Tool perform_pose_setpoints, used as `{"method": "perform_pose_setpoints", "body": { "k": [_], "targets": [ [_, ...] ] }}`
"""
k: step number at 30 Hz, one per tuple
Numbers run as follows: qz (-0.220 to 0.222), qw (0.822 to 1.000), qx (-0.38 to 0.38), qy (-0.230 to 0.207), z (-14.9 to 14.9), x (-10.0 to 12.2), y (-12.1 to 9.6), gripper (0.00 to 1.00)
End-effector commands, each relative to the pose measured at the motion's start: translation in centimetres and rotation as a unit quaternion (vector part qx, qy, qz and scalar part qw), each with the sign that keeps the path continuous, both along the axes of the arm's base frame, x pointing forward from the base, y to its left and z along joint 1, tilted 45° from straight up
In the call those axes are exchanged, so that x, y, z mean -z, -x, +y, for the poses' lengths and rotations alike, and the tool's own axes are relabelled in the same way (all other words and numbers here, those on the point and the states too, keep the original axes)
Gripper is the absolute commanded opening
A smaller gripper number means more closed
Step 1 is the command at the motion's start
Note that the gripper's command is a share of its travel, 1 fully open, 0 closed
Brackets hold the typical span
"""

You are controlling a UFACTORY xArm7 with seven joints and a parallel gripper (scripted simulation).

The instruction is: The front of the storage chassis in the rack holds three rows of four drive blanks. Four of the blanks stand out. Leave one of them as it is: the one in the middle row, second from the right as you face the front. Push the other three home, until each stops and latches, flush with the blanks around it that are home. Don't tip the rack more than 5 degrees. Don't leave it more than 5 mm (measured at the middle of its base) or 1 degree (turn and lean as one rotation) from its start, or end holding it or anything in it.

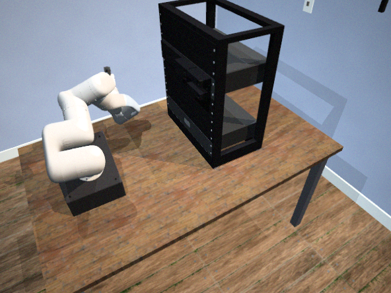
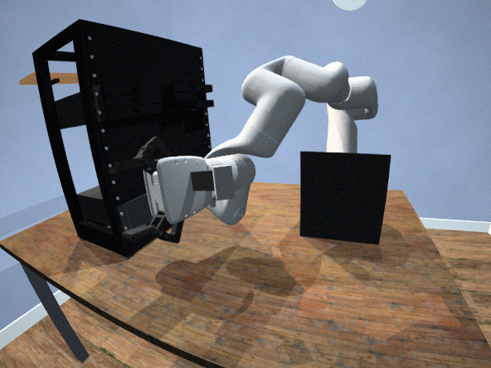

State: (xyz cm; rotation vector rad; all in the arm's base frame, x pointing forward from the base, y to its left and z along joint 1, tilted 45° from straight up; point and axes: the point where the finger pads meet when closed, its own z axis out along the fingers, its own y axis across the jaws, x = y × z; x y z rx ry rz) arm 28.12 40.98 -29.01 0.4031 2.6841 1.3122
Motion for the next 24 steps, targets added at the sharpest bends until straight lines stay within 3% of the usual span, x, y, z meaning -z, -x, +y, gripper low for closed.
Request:
{"method": "perform_pose_setpoints", "body": {
  "k": [1, 12, 24],
  "targets": [
    [0.000, 1.000, 0.024, -0.011, 0.9, -1.1, -0.7, 1.00],
    [0.004, 0.995, 0.096, -0.042, 2.3, -4.0, -2.5, 1.00],
    [0.020, 0.969, 0.216, -0.117, 4.0, -9.8, -4.9, 1.00]
  ]
}}
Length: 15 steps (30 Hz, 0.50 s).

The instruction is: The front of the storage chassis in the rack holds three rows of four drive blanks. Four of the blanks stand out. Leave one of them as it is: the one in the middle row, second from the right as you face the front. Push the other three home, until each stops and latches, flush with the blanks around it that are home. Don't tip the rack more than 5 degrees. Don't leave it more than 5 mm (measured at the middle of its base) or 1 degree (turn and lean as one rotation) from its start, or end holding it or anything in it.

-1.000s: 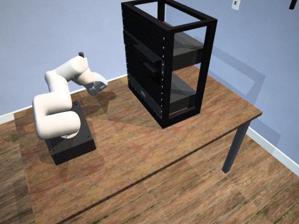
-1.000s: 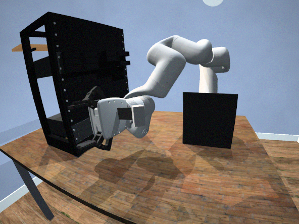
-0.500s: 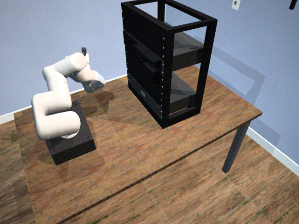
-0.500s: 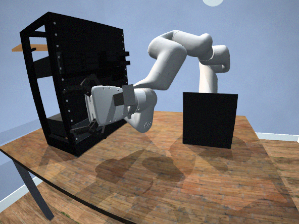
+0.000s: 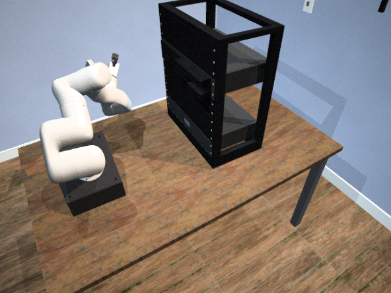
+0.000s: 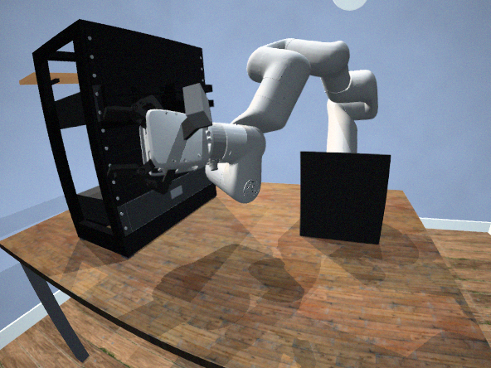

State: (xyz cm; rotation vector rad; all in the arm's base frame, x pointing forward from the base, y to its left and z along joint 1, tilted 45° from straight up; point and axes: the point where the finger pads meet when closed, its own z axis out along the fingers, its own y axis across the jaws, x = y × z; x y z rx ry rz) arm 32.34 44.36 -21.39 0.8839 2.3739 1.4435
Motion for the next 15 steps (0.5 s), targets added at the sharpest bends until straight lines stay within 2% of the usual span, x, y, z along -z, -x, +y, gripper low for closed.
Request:
{"method": "perform_pose_setpoints", "body": {
  "k": [1, 3, 5, 10, 15],
  "targets": [
    [0.004, 0.998, 0.050, -0.036, 0.8, -2.8, -0.9, 1.00],
    [0.008, 0.996, 0.073, -0.054, 0.9, -4.0, -1.2, 1.00],
    [0.008, 0.996, 0.073, -0.054, 0.9, -4.0, -1.2, 1.00],
    [0.018, 0.986, 0.129, -0.106, 1.1, -7.3, -1.9, 1.00],
    [0.032, 0.968, 0.184, -0.166, 1.0, -10.9, -2.3, 1.00]
  ]
}}
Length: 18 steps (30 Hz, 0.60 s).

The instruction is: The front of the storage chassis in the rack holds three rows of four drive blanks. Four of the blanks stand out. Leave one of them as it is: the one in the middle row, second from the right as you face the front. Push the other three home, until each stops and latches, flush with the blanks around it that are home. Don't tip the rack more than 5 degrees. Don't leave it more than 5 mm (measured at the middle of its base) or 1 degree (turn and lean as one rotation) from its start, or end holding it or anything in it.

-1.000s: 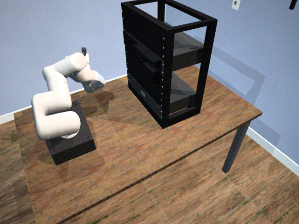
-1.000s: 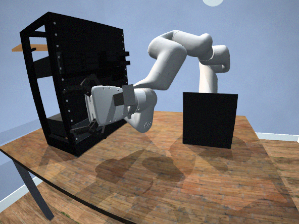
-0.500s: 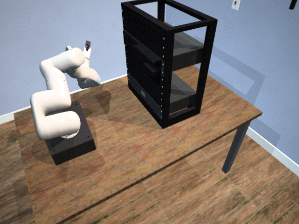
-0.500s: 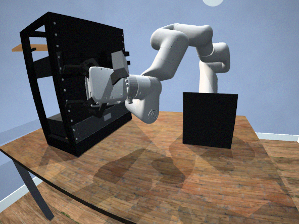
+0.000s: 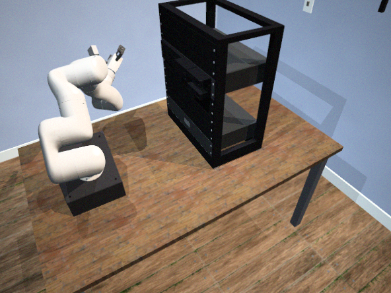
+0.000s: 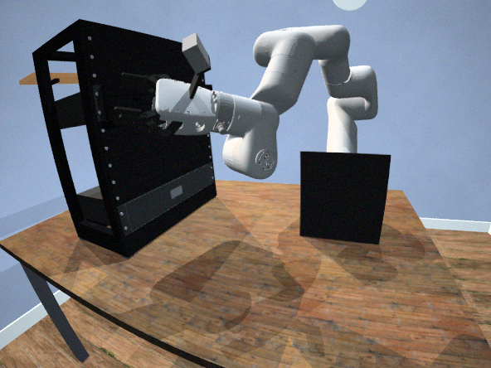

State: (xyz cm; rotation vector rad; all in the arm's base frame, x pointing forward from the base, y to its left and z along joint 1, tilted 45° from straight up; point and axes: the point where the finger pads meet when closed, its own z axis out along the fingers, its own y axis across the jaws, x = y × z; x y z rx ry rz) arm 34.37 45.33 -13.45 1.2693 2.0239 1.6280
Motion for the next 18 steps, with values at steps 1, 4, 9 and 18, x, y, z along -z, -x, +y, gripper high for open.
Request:
{"method": "perform_pose_setpoints", "body": {
  "k": [1, 4, 9, 18],
  "targets": [
    [0.010, 0.997, 0.055, -0.058, -0.1, -3.6, -0.3, 1.00],
    [0.018, 0.991, 0.087, -0.100, -0.5, -5.9, -0.4, 1.00],
    [0.027, 0.982, 0.118, -0.143, -1.0, -8.1, -0.4, 1.00],
    [0.057, 0.939, 0.199, -0.275, -3.5, -14.2, 0.0, 1.00]
  ]
}}
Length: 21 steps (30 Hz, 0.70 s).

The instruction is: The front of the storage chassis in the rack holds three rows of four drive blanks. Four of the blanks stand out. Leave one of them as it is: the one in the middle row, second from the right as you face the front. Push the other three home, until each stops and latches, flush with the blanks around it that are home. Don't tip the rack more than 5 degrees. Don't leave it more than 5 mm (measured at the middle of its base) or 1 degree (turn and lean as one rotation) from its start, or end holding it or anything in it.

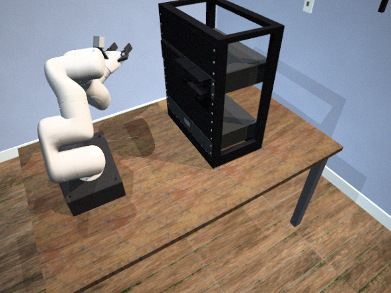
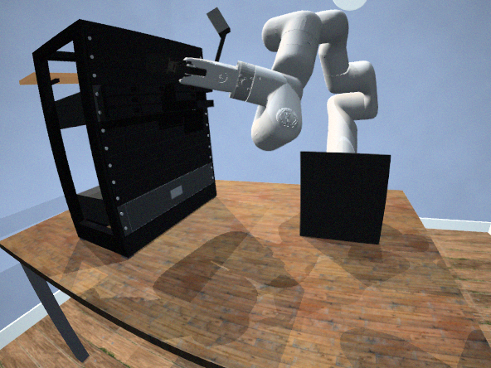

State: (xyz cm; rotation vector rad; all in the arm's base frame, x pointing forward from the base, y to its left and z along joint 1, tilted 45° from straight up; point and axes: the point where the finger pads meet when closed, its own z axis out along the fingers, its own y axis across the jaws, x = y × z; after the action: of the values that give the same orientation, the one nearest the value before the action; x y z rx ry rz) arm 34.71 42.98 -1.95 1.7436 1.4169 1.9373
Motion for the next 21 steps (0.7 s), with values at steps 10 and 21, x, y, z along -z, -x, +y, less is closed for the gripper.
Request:
{"method": "perform_pose_setpoints", "body": {
  "k": [10, 21],
  "targets": [
    [0.036, 0.977, 0.097, -0.186, -4.3, -7.6, 1.2, 1.00],
    [0.064, 0.922, 0.162, -0.346, -9.5, -12.6, 2.7, 1.00]
  ]
}}
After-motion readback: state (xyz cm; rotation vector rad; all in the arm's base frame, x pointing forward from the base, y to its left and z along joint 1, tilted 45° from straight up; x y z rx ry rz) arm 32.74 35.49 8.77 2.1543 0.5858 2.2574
